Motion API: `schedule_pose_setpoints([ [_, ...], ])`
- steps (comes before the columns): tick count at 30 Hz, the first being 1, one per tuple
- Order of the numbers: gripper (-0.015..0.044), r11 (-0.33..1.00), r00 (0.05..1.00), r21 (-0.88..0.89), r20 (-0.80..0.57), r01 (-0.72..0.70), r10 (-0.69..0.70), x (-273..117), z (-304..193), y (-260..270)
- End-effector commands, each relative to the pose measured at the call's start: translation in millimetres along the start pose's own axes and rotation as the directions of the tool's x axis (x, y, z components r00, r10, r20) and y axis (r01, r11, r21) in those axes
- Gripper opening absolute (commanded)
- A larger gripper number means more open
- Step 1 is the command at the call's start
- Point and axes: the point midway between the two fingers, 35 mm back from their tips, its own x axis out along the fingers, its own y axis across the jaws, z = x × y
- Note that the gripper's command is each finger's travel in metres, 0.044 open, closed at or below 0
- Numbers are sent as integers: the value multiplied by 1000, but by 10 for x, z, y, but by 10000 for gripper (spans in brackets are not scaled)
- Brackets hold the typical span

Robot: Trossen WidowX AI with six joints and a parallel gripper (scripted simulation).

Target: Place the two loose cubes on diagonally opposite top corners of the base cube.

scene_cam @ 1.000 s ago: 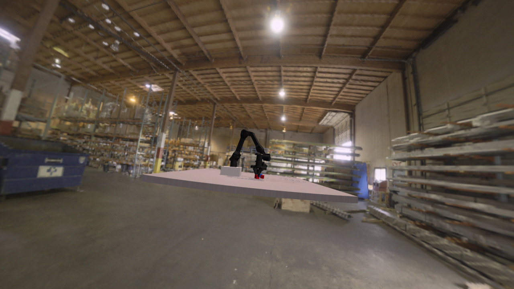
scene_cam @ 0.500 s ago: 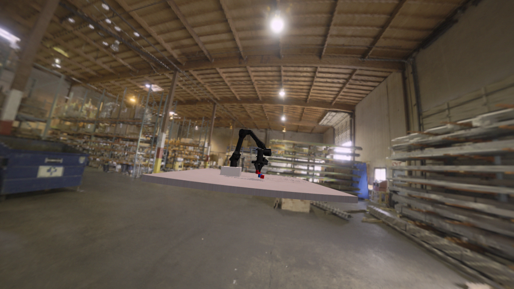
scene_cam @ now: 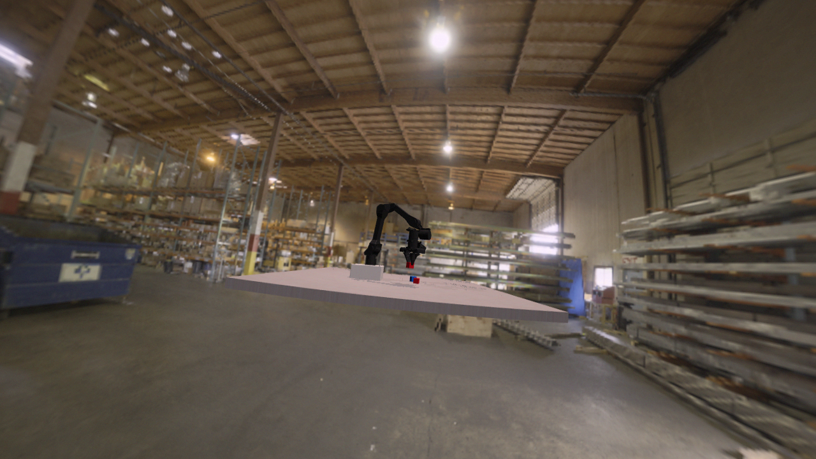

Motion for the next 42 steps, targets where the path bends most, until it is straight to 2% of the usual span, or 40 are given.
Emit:
schedule_pose_setpoints([
  [1, 105, 1000, 1000, 0, 4, 15, -15, -121, -4, -3],
  [42, 105, 948, 1000, -318, 15, 12, -8, 132, 927, 777],
])
